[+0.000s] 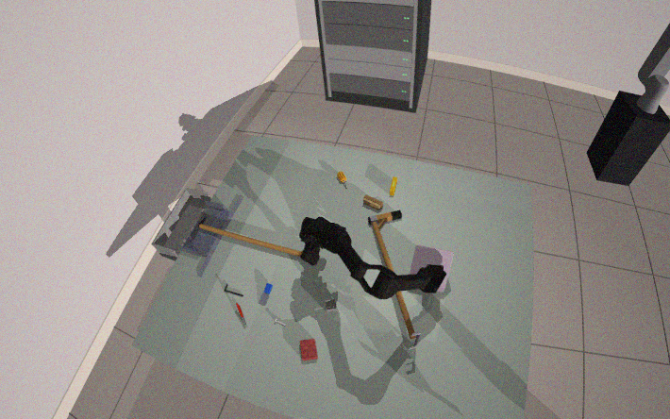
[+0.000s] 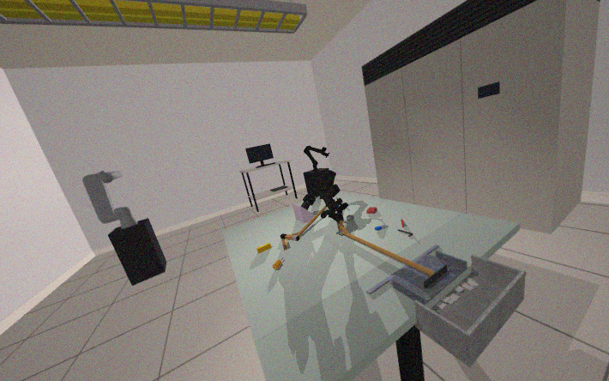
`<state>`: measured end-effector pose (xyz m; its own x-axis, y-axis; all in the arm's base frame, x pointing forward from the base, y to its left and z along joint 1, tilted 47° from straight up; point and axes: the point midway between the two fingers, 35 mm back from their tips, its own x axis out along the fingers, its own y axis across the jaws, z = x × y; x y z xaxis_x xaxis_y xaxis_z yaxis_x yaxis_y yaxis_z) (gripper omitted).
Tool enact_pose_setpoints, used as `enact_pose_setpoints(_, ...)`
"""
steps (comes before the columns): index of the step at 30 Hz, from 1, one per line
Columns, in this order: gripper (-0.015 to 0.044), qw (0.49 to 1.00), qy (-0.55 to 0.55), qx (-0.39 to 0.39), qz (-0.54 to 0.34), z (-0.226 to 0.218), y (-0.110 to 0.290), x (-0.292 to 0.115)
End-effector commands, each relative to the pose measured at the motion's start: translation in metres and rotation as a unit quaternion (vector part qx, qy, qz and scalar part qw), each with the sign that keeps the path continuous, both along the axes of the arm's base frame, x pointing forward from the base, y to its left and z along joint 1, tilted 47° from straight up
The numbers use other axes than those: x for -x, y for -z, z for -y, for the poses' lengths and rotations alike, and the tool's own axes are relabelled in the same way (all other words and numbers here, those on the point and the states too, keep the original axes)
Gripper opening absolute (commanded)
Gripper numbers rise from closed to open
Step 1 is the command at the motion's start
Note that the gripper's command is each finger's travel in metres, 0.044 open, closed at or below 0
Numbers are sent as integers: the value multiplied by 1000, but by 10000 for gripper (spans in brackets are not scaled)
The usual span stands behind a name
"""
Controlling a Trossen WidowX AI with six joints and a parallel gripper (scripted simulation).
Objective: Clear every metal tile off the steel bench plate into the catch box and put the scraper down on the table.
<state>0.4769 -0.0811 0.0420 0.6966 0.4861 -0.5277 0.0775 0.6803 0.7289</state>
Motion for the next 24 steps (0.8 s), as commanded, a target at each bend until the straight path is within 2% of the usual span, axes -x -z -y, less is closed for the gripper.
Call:
enact_pose_setpoints(1, 0, 1000, 6, 2, 4, 5, -4, -9)
enact_pose_setpoints(20, 0, 1000, 6, 2, 5, 7, -3, -38)
enact_pose_setpoints(24, 0, 1000, 2, 0, 1, 4, 0, -30)
